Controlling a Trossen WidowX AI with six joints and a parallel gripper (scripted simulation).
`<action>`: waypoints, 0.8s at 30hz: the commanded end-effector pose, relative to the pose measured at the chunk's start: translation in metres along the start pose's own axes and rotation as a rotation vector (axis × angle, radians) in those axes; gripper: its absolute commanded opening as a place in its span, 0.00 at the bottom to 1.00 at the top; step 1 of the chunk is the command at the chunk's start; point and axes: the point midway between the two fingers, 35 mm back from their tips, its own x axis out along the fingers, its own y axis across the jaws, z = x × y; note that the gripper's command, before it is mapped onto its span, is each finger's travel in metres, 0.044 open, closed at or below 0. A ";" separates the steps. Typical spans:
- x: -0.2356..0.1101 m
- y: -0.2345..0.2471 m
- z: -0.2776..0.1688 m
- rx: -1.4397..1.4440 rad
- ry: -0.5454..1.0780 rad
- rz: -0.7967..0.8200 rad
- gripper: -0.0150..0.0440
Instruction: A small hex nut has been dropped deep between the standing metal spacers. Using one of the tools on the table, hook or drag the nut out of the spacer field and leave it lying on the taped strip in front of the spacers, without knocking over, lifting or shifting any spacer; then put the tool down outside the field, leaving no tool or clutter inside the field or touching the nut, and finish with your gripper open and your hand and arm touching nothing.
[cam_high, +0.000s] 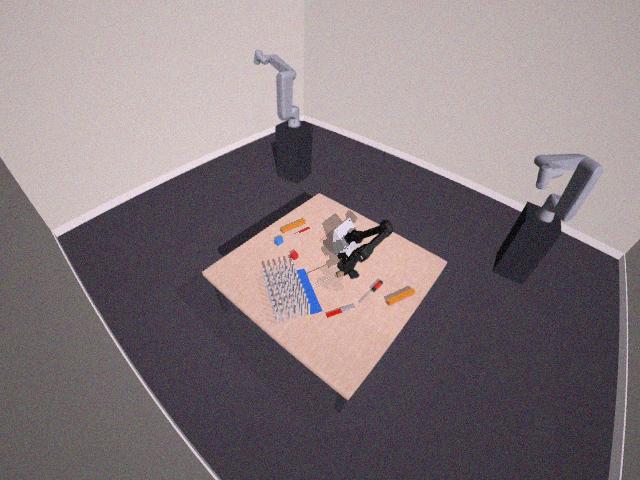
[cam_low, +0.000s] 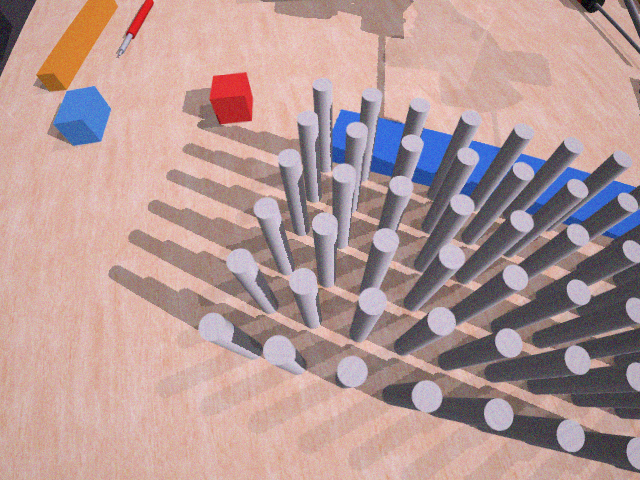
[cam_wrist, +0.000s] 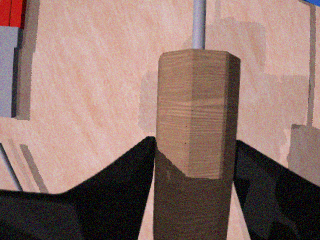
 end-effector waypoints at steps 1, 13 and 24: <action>-0.003 0.012 -0.004 -0.114 0.004 0.013 0.25; -0.012 0.052 -0.029 -0.519 0.030 0.068 0.25; -0.020 0.080 -0.056 -0.899 0.052 0.112 0.25</action>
